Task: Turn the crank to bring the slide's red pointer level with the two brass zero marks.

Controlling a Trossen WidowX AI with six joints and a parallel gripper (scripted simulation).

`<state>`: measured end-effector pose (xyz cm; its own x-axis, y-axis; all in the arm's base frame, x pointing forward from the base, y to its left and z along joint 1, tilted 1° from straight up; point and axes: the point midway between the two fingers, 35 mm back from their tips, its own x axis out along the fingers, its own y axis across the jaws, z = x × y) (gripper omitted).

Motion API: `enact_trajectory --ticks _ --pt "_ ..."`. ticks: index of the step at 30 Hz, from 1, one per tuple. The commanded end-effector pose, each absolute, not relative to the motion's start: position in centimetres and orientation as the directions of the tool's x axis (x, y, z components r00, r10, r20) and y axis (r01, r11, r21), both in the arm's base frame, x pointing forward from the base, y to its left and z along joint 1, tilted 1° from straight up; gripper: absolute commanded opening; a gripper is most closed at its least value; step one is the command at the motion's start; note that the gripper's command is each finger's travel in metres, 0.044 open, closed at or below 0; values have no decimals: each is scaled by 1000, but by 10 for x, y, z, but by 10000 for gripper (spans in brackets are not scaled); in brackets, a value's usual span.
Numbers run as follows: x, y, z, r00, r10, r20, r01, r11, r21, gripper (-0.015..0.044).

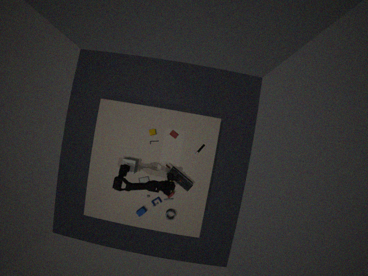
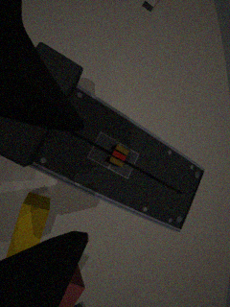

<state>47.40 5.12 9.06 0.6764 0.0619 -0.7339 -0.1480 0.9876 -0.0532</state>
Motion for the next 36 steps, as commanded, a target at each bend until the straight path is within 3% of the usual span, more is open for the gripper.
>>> enact_trajectory --ticks 1,8,29,36 --pt "474 51 91 676 62 -734 -148 988 -53 177" --pt "474 51 91 676 62 -734 -148 988 -53 0" --pt "474 51 91 676 63 -734 -148 988 -52 0" --pt "474 51 91 676 63 -734 -148 988 -52 184"
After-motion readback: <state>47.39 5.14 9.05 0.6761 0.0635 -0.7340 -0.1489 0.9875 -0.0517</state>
